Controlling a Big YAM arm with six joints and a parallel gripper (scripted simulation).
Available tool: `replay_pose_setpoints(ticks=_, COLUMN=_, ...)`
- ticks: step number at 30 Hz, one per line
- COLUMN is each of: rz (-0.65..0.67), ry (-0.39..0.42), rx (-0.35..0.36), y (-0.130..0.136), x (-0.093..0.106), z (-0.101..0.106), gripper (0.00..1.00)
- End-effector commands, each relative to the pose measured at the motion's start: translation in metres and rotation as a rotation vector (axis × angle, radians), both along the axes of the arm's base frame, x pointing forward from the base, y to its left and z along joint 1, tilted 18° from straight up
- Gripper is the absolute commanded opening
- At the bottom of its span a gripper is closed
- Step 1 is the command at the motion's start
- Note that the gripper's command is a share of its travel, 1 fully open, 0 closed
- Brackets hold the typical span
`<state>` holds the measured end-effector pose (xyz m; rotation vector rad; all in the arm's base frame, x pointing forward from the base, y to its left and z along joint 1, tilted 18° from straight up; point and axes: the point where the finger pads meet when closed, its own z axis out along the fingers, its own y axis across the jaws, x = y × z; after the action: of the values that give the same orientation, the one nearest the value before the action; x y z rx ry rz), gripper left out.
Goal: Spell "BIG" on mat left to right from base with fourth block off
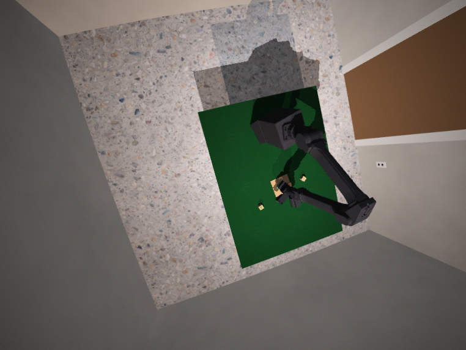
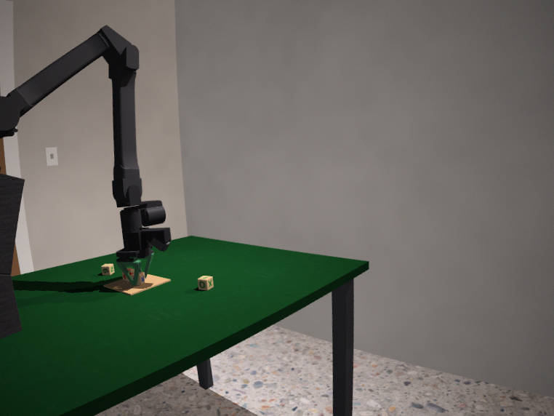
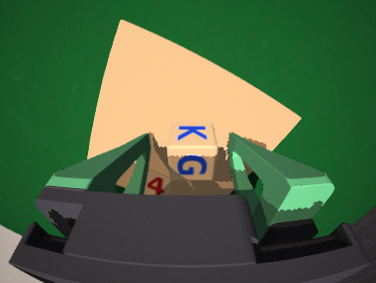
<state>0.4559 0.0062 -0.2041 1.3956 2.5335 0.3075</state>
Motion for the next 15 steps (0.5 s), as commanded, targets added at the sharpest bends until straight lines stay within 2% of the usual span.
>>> replay_pose_setpoints(ticks=1, rz=-0.001, ry=0.000, rx=-0.004, y=0.0024, x=0.0017, z=-0.0062, gripper=0.62)
replay_pose_setpoints(ticks=15, rz=-0.001, ry=0.003, rx=-0.004, y=0.0024, x=-0.0001, z=-0.0067, gripper=0.62)
